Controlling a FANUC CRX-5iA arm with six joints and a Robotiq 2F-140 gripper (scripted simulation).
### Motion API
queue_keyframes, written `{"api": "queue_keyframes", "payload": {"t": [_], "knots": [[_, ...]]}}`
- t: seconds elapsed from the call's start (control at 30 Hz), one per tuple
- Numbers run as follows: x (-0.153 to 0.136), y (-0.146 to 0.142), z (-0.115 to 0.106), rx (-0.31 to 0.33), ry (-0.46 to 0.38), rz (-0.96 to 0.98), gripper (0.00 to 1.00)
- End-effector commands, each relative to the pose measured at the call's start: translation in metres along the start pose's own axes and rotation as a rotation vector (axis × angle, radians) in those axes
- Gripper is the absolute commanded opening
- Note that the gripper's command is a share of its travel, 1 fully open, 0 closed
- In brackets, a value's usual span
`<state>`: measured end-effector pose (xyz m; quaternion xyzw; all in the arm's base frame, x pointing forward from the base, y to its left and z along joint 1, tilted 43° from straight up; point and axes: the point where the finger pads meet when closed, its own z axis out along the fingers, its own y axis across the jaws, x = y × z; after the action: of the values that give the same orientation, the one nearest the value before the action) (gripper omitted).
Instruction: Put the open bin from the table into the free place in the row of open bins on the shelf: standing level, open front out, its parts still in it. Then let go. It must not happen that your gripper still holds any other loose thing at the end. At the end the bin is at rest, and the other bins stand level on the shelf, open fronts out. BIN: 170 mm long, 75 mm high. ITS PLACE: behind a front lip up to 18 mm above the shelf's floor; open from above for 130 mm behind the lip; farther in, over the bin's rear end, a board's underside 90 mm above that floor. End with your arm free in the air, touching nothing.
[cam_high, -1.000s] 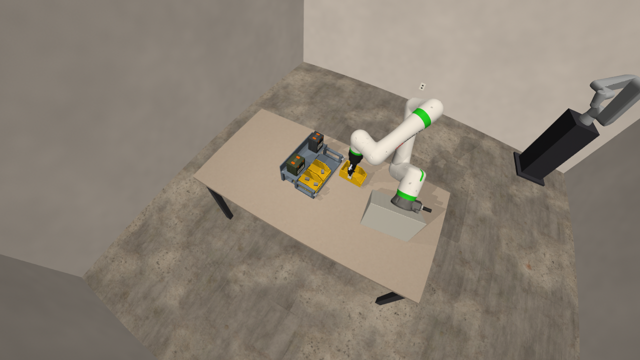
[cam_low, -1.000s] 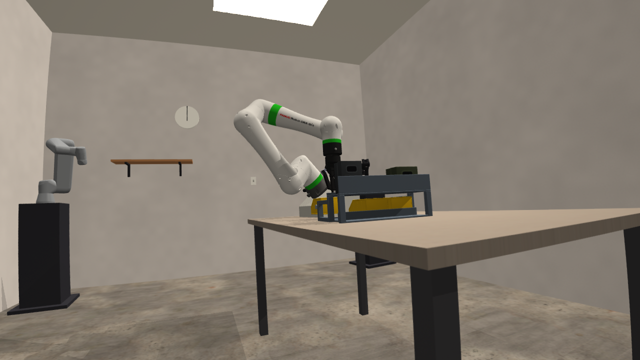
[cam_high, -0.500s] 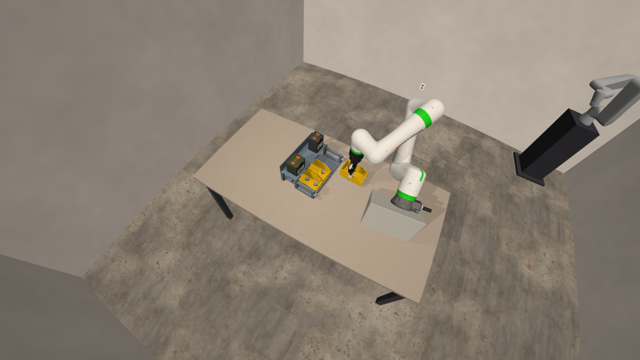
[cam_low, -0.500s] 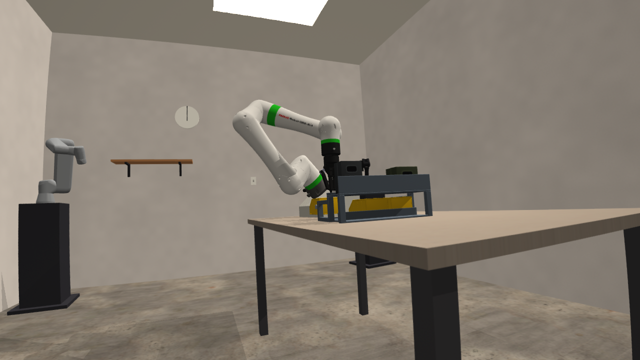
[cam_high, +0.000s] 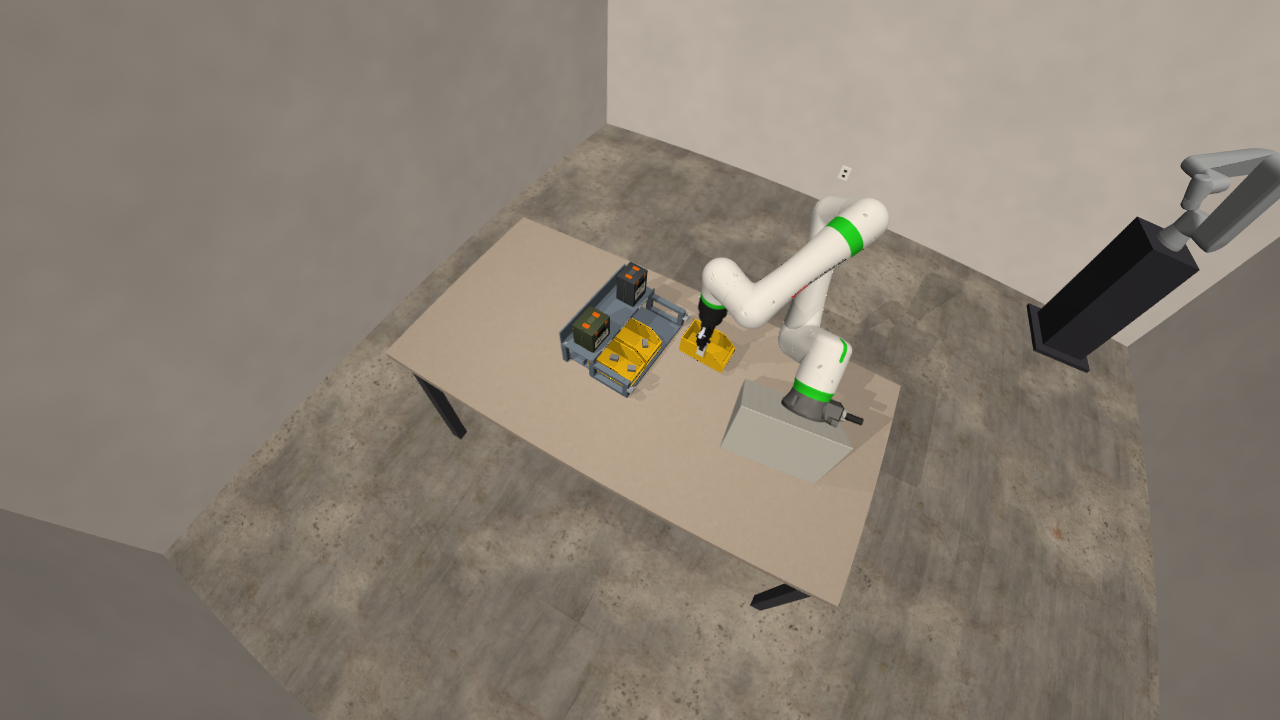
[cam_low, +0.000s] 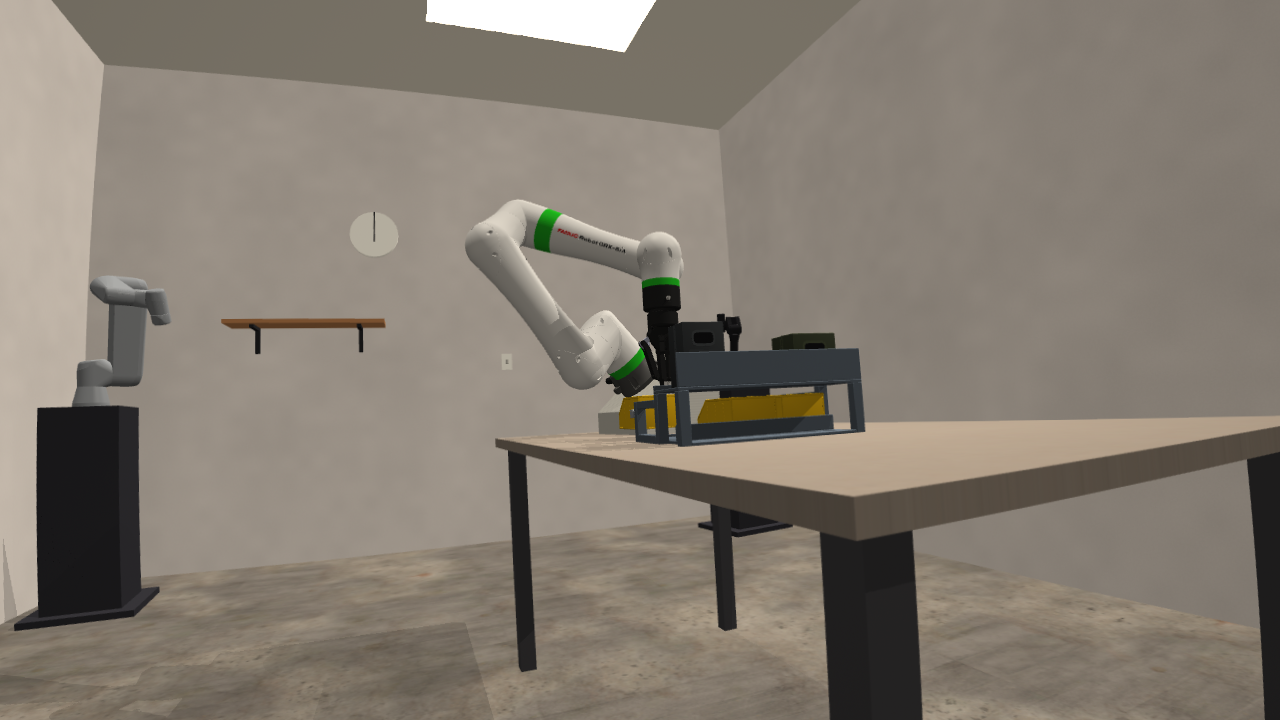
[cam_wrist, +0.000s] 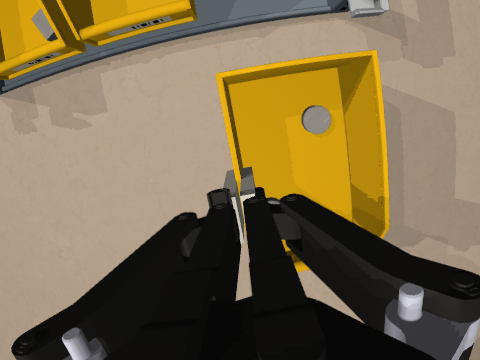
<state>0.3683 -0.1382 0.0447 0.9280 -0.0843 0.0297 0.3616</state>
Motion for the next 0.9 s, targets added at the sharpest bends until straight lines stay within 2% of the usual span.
{"api": "queue_keyframes", "payload": {"t": [0.0, 0.63, 0.87], "knots": [[0.0001, -0.0001, -0.0002, 0.000, 0.000, 0.000, 0.00], [0.0005, -0.0001, -0.0002, 0.000, 0.000, 0.000, 0.00], [0.0087, -0.0001, -0.0002, 0.000, 0.000, 0.000, 0.00]]}}
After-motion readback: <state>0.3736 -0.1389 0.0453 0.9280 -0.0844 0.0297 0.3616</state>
